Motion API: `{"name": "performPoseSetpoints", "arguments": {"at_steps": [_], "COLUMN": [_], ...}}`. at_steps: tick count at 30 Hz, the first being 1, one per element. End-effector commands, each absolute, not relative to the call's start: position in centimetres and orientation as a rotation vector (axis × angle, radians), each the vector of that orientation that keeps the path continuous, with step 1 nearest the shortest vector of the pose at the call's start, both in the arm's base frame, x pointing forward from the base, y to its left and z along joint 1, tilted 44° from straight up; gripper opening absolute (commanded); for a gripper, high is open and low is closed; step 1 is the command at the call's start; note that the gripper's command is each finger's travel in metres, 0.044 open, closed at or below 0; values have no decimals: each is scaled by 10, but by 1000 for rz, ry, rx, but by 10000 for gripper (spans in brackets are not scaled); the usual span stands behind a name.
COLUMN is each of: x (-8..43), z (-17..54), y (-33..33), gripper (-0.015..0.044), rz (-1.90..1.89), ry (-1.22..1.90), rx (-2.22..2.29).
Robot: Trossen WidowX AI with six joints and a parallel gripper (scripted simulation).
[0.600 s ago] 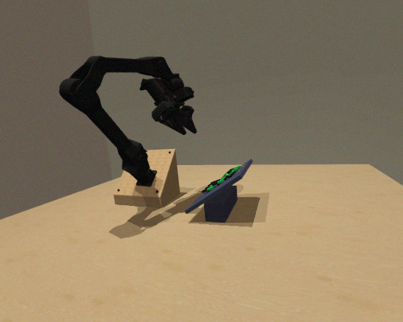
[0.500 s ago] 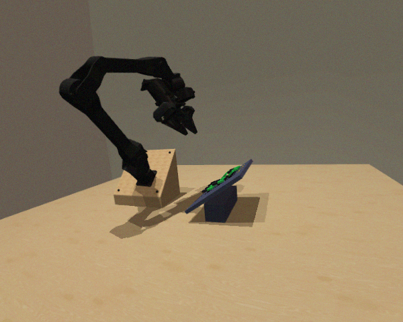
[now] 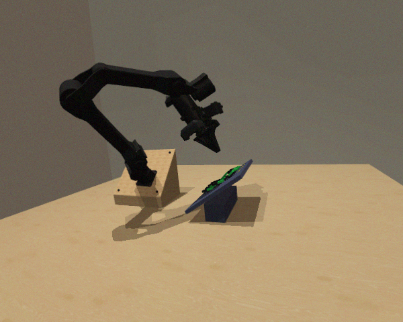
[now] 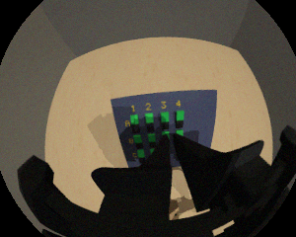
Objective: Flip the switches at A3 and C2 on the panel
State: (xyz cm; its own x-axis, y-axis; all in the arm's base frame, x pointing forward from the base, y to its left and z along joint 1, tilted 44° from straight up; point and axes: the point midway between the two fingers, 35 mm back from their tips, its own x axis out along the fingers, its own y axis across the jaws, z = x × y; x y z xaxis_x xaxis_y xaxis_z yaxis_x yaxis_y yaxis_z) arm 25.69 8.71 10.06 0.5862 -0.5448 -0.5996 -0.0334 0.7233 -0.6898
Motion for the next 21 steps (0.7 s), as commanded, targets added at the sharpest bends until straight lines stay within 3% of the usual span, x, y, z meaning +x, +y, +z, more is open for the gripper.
{"name": "performPoseSetpoints", "arguments": {"at_steps": [1,21], "x": [263,292], "z": [100,73], "y": [82,57], "gripper": [0,0], "rz": [-330,-341], "ry": [900,920], "rx": [-725,-722]}}
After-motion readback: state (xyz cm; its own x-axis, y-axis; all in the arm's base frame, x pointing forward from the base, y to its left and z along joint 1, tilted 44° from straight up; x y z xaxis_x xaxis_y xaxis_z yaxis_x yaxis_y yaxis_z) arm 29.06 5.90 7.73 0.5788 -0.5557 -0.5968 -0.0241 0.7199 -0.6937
